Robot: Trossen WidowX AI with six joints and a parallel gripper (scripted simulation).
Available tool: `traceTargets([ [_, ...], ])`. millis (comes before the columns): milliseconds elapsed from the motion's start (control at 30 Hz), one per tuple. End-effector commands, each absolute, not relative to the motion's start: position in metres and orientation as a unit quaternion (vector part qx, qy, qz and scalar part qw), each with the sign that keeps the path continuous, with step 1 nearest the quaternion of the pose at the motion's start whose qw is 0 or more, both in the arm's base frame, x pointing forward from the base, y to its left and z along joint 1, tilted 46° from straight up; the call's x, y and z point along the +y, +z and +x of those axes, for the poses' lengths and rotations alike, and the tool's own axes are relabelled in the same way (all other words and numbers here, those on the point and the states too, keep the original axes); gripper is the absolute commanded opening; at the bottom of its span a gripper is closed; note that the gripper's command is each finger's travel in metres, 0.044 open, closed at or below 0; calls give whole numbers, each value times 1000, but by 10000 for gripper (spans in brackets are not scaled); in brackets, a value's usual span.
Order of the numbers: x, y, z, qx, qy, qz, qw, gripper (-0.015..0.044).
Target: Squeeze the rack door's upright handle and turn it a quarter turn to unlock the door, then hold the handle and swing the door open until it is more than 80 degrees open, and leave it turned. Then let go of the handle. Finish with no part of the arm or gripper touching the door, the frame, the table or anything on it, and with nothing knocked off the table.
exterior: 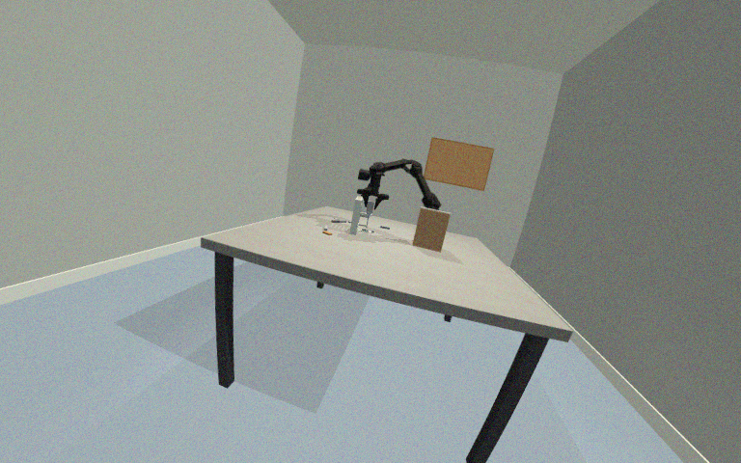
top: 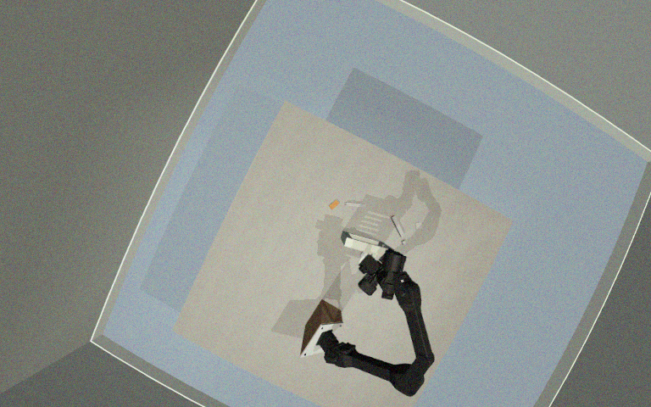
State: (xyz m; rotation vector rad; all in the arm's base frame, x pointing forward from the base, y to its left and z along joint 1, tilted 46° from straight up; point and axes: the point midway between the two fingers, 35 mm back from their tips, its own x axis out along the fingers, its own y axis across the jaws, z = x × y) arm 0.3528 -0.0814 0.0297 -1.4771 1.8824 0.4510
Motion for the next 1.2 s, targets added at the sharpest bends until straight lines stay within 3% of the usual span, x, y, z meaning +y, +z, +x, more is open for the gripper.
traceTargets([
  [0, -80, 25, 353, 706, 244, -597, 293, 284],
  [267, -80, 25, 353, 646, 375, -642, 173, 284],
  [533, -80, 25, 353, 639, 386, -645, 162, 284],
  [1167, -80, 25, 353, 639, 386, -645, 162, 157],
])
